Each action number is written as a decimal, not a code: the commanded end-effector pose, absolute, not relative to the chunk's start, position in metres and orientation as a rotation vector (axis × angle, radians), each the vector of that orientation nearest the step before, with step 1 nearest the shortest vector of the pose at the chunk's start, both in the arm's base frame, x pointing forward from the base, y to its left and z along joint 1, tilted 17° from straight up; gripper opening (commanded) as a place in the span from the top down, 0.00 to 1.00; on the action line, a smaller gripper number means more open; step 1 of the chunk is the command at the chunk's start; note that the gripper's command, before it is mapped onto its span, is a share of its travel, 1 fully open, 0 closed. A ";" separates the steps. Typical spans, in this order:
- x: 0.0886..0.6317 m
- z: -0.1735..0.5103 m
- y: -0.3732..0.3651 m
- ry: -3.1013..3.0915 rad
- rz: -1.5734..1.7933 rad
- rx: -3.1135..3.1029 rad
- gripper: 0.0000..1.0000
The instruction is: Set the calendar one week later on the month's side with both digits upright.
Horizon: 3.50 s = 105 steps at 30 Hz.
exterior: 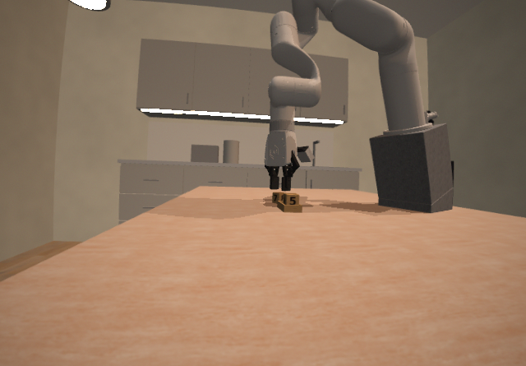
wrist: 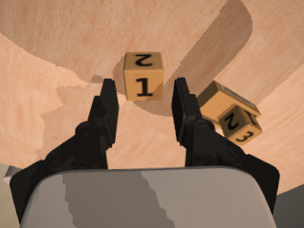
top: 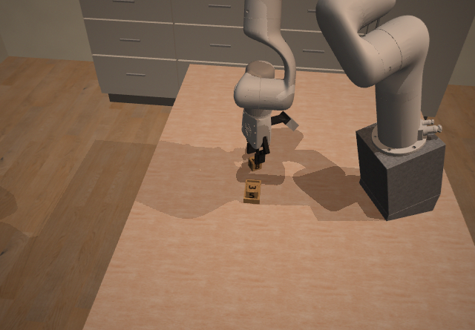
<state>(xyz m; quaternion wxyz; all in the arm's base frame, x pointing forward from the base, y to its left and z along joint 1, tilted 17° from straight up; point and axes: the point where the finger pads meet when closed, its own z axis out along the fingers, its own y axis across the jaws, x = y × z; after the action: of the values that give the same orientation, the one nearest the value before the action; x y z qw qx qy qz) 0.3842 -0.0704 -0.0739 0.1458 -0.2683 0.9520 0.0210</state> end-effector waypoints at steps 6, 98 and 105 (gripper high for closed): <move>0.385 -0.073 -0.071 2.740 0.058 -0.772 0.51; 0.374 -0.029 -0.076 2.748 0.060 -0.776 0.51; 0.378 -0.032 -0.075 2.780 0.065 -0.791 0.51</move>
<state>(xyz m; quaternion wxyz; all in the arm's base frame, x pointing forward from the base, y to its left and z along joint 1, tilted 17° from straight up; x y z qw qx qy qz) 0.3747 -0.0753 -0.0308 0.1489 -0.2688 0.9515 0.0165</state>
